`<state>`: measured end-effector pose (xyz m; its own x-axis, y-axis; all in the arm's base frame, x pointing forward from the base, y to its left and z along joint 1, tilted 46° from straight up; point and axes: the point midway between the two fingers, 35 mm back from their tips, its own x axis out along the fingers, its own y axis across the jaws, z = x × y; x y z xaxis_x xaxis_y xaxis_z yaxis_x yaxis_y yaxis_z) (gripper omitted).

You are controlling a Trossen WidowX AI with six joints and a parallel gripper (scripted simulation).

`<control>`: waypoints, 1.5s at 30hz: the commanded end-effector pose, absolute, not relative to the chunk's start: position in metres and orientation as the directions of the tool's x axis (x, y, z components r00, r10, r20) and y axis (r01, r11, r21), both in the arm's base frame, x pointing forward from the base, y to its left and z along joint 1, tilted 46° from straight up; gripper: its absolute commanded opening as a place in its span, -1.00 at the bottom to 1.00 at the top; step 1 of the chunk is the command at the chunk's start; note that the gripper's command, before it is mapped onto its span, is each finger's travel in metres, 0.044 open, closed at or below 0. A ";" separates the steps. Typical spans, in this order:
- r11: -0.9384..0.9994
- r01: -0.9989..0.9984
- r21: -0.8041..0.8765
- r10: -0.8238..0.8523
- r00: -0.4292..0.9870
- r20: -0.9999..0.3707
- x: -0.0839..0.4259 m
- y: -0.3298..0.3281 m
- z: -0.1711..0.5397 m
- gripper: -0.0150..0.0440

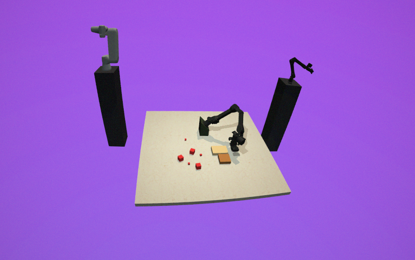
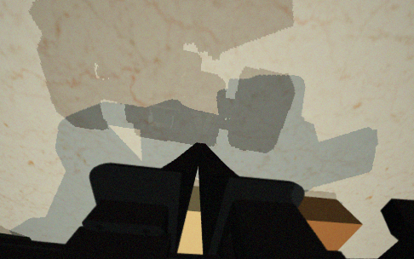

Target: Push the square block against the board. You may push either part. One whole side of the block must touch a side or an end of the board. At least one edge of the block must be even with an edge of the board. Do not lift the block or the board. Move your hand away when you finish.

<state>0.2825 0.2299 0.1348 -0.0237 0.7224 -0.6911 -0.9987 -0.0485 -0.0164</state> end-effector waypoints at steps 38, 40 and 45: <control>0.555 -0.601 0.575 0.717 -0.003 -0.697 0.244 0.140 0.118 -0.49; 0.582 -0.545 0.603 0.718 -0.004 -0.696 0.241 0.137 0.114 -0.49; 0.637 -0.395 0.662 0.719 -0.005 -0.695 0.231 0.130 0.106 -0.49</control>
<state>0.2381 0.1336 0.1103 -0.0052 0.7139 -0.7002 -0.4844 0.6108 0.6263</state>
